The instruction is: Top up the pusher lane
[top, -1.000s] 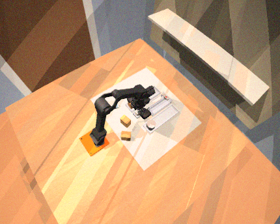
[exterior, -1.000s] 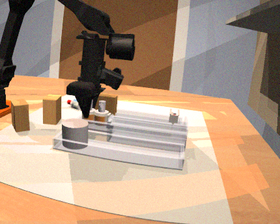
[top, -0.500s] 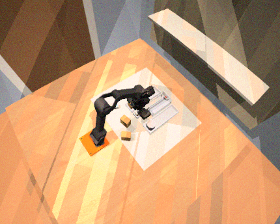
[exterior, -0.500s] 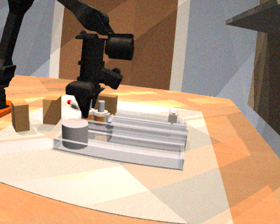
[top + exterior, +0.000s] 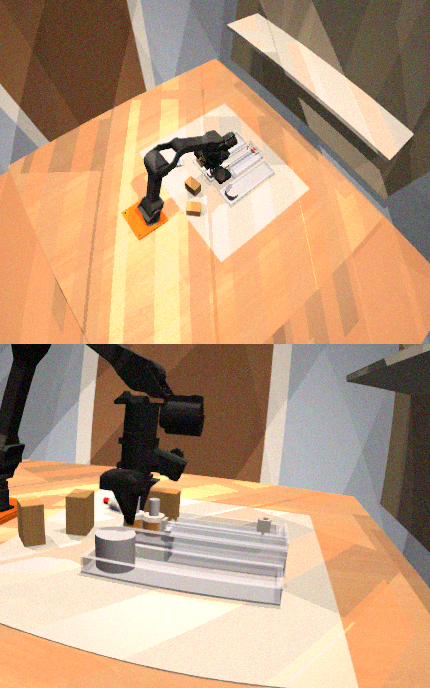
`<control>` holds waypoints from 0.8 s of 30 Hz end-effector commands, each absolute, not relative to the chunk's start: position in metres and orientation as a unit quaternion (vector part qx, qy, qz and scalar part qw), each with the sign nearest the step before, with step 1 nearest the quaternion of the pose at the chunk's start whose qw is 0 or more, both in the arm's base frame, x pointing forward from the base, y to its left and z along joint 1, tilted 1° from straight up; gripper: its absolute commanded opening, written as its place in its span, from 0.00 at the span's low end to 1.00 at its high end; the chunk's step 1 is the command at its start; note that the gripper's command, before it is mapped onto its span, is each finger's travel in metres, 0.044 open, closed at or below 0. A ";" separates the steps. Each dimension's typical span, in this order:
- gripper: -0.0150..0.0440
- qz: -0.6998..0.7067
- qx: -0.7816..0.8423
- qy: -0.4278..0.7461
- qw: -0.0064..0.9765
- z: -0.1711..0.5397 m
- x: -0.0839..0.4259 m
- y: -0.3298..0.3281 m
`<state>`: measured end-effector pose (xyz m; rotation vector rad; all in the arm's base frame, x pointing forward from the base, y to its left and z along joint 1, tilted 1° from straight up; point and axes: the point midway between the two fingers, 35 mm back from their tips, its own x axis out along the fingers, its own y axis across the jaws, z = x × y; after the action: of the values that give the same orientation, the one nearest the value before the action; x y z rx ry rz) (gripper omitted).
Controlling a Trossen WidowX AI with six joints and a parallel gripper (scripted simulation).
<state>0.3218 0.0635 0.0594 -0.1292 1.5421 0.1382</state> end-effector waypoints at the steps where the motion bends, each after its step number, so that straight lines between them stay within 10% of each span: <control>1: 0.25 0.064 -0.056 0.693 0.716 0.060 0.321 0.063; 12: 0.25 0.064 -0.056 0.693 0.716 0.060 0.320 0.063; 24: 0.71 0.064 -0.056 0.693 0.716 0.059 0.321 0.063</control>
<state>0.3210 0.0628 0.0594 -0.1234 1.5335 0.1391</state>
